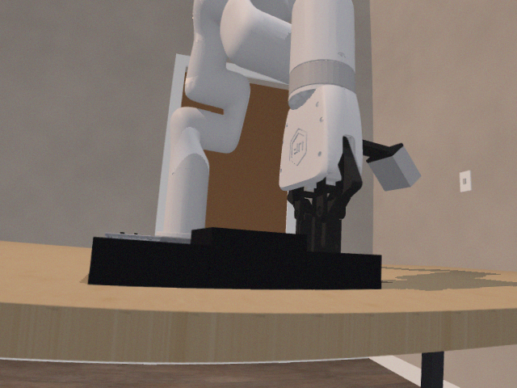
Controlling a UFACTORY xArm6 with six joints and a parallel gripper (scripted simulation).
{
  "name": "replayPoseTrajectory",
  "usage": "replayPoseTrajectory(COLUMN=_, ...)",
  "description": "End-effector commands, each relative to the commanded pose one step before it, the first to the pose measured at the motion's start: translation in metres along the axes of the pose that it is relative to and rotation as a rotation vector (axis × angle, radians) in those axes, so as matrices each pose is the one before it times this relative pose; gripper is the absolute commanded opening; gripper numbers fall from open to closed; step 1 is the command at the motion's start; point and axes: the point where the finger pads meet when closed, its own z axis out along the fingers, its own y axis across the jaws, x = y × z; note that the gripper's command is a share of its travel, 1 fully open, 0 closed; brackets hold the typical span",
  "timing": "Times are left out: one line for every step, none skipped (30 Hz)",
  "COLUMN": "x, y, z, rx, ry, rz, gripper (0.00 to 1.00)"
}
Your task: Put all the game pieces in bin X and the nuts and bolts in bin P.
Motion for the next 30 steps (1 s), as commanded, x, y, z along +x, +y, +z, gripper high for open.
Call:
replayPoseTrajectory(x=0.00024, y=0.0021, z=0.00068, rx=-0.00526, ry=0.00064, rz=0.00001, gripper=0.0)
replayPoseTrajectory(x=0.0, y=0.00009, z=0.00003, rx=-0.00001, ry=0.0, rz=0.0, gripper=0.0)
replayPoseTrajectory(x=0.0, y=0.00009, z=0.00002, rx=-0.00001, ry=0.0, rz=0.0, gripper=0.0)
replayPoseTrajectory(x=0.0, y=0.00006, z=0.00001, rx=0.0, ry=0.0, rz=0.0, gripper=0.0)
replayPoseTrajectory(x=-0.00001, y=0.00003, z=0.00001, rx=0.0, ry=0.0, rz=0.0, gripper=0.0)
replayPoseTrajectory(x=-0.00001, y=0.0, z=0.0, rx=0.0, ry=0.0, rz=0.0, gripper=0.0)
replayPoseTrajectory(x=-0.00001, y=-0.00003, z=0.0, rx=0.0, ry=0.0, rz=0.0, gripper=0.0)
replayPoseTrajectory(x=-0.00001, y=-0.00004, z=0.0, rx=0.0, ry=0.0, rz=0.0, gripper=0.0)
replayPoseTrajectory(x=-0.00001, y=-0.00004, z=0.0, rx=0.0, ry=0.0, rz=0.0, gripper=0.0)
replayPoseTrajectory(x=-0.00001, y=-0.00004, z=0.0, rx=0.0, ry=0.0, rz=0.0, gripper=0.0)
replayPoseTrajectory(x=0.0, y=0.0, z=0.0, rx=0.0, ry=0.0, rz=0.0, gripper=0.31)
replayPoseTrajectory(x=0.0, y=0.0, z=0.0, rx=0.0, ry=0.0, rz=0.0, gripper=0.31)
replayPoseTrajectory(x=0.0, y=0.0, z=0.0, rx=0.0, ry=0.0, rz=0.0, gripper=0.31)
replayPoseTrajectory(x=0.0, y=0.0, z=0.0, rx=0.0, ry=0.0, rz=0.0, gripper=0.31)
replayPoseTrajectory(x=0.0, y=0.0, z=0.0, rx=0.0, ry=0.0, rz=0.0, gripper=0.31)
replayPoseTrajectory(x=0.0, y=0.0, z=0.0, rx=0.0, ry=0.0, rz=0.0, gripper=0.31)
replayPoseTrajectory(x=0.0, y=0.0, z=0.0, rx=0.0, ry=0.0, rz=0.0, gripper=0.31)
replayPoseTrajectory(x=0.0, y=0.0, z=0.0, rx=0.0, ry=0.0, rz=0.0, gripper=0.31)
replayPoseTrajectory(x=0.00001, y=0.00006, z=-0.00007, rx=-0.00016, ry=0.00002, rz=0.0, gripper=0.31)
replayPoseTrajectory(x=0.0, y=-0.00001, z=0.00001, rx=0.00003, ry=0.0, rz=0.0, gripper=0.31)
replayPoseTrajectory(x=0.0, y=-0.00001, z=0.0, rx=0.00001, ry=0.0, rz=0.0, gripper=0.31)
replayPoseTrajectory(x=0.0, y=0.0, z=-0.00001, rx=-0.00001, ry=0.0, rz=0.0, gripper=0.31)
replayPoseTrajectory(x=0.0, y=0.00001, z=-0.00001, rx=-0.00003, ry=0.0, rz=0.0, gripper=0.31)
replayPoseTrajectory(x=0.0, y=0.00001, z=-0.00001, rx=-0.00002, ry=0.0, rz=0.0, gripper=0.31)
replayPoseTrajectory(x=0.0, y=0.0, z=0.0, rx=-0.00001, ry=0.0, rz=0.0, gripper=0.31)
replayPoseTrajectory(x=-0.00001, y=-0.00006, z=0.00008, rx=0.00018, ry=-0.00002, rz=0.0, gripper=0.31)
replayPoseTrajectory(x=0.0, y=0.0, z=0.0, rx=0.0, ry=0.0, rz=0.0, gripper=0.31)
replayPoseTrajectory(x=0.00001, y=0.00006, z=-0.00007, rx=-0.00017, ry=0.00002, rz=0.0, gripper=0.31)
replayPoseTrajectory(x=-0.00001, y=-0.00005, z=-0.00122, rx=0.00016, ry=-0.00002, rz=0.0, gripper=0.31)
replayPoseTrajectory(x=0.0, y=0.00001, z=-0.0013, rx=-0.00001, ry=0.0, rz=0.0, gripper=0.31)
